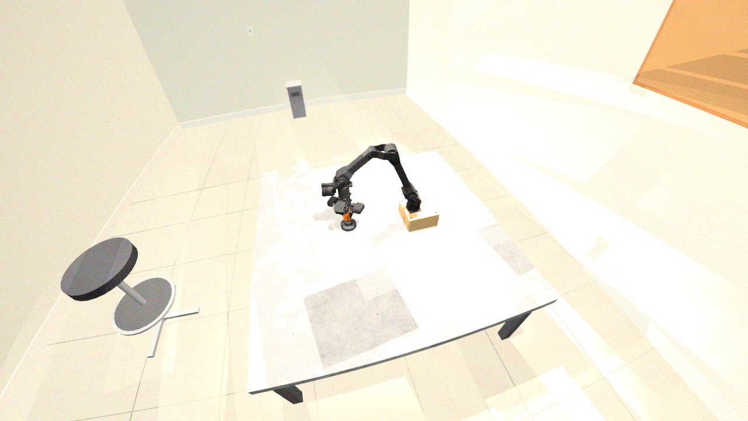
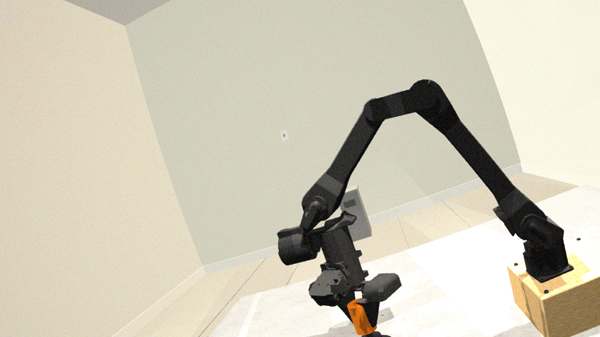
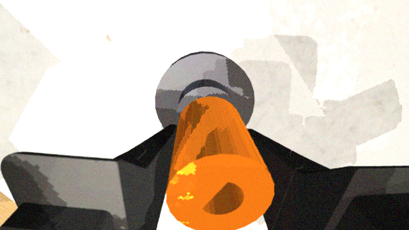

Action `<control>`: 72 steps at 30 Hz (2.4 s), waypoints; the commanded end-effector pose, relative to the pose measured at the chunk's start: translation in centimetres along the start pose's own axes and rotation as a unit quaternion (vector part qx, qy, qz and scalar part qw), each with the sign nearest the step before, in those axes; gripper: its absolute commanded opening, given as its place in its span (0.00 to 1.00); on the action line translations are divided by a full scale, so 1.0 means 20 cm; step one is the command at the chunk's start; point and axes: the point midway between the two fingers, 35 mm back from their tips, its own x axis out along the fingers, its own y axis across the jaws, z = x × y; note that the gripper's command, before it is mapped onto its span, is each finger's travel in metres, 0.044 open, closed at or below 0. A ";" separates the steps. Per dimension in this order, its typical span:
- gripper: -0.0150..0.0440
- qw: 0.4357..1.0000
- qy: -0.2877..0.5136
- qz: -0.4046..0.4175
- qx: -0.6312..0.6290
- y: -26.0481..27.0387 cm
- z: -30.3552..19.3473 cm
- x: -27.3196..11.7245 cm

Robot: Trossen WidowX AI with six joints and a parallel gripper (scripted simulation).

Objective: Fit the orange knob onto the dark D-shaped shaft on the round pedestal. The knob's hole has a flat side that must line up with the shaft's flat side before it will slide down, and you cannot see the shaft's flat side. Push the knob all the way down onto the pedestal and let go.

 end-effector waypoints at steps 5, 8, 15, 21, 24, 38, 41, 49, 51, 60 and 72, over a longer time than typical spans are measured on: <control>0.25 1.000 -0.002 0.000 -0.003 0.01 0.00 0.00; 0.25 1.000 -0.002 0.000 -0.003 0.01 0.00 0.01; 0.25 1.000 -0.002 0.000 -0.003 0.00 0.00 0.00; 0.25 1.000 -0.002 0.000 -0.003 0.00 0.00 0.00; 0.25 1.000 -0.002 0.000 -0.003 -0.01 0.00 -0.01; 0.25 0.994 -0.002 -0.001 -0.107 0.00 0.00 -0.01; 0.25 0.994 -0.002 -0.001 -0.107 0.00 0.00 -0.01; 0.25 0.994 -0.001 0.000 -0.107 0.01 0.00 0.00; 0.25 0.994 -0.001 0.000 -0.107 0.00 0.00 0.01; 0.25 0.994 -0.002 -0.001 -0.107 -0.01 0.00 0.00; 0.25 0.993 -0.002 -0.001 -0.120 -0.02 0.01 -0.02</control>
